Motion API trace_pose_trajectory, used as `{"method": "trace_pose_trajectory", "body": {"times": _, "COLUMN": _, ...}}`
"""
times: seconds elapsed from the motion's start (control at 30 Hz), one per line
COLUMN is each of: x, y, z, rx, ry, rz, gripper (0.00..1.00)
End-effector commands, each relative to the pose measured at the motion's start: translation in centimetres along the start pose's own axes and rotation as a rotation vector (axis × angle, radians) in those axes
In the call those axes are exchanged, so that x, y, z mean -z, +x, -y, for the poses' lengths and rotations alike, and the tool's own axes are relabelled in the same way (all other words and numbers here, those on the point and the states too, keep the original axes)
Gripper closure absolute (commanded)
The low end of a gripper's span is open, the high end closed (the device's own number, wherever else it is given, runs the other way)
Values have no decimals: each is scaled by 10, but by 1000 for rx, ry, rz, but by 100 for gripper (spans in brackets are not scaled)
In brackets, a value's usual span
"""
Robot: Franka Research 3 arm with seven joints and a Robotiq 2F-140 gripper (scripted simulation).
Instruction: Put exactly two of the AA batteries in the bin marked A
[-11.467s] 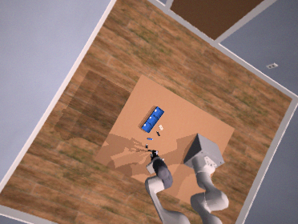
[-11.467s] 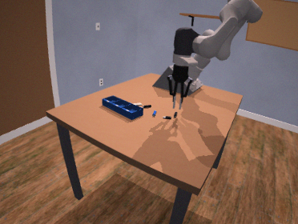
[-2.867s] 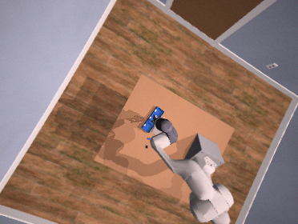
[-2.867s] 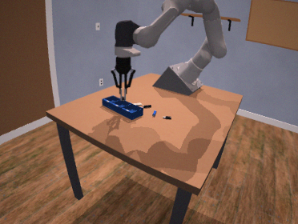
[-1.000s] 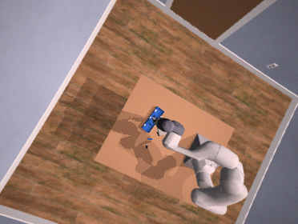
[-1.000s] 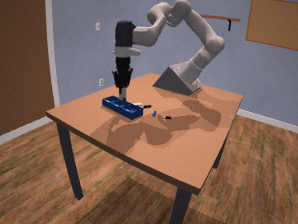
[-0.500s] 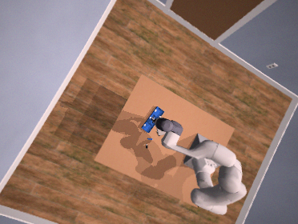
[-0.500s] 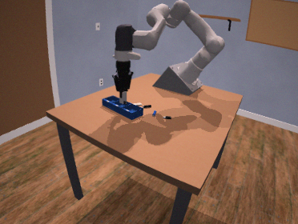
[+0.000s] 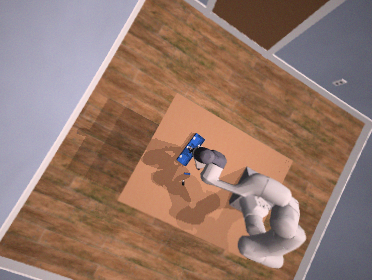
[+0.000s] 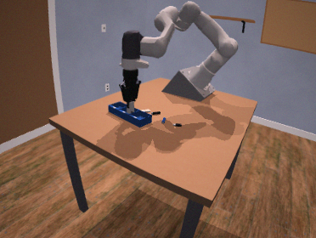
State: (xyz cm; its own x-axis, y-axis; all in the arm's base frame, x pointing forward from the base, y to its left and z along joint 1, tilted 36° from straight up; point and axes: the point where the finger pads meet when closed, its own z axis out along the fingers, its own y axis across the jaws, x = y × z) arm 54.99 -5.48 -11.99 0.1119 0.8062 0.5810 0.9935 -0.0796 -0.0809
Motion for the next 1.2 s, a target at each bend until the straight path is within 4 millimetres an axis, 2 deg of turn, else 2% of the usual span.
{"method": "trace_pose_trajectory", "body": {"times": 0.0, "x": -1, "y": -2, "z": -3, "rx": -6, "ry": -6, "rz": 2, "gripper": 95}}
{"method": "trace_pose_trajectory", "body": {"times": 0.4, "x": -1, "y": -3, "z": -3, "rx": -6, "ry": -6, "rz": 2, "gripper": 95}}
{"method": "trace_pose_trajectory", "body": {"times": 0.43, "x": -1, "y": -3, "z": -3, "rx": -6, "ry": -6, "rz": 2, "gripper": 83}}
{"method": "trace_pose_trajectory", "body": {"times": 1.0, "x": -1, "y": -3, "z": -3, "rx": -6, "ry": -6, "rz": 2, "gripper": 83}}
{"method": "trace_pose_trajectory", "body": {"times": 1.17, "x": 6, "y": -3, "z": -3, "rx": -6, "ry": -6, "rz": 2, "gripper": 83}}
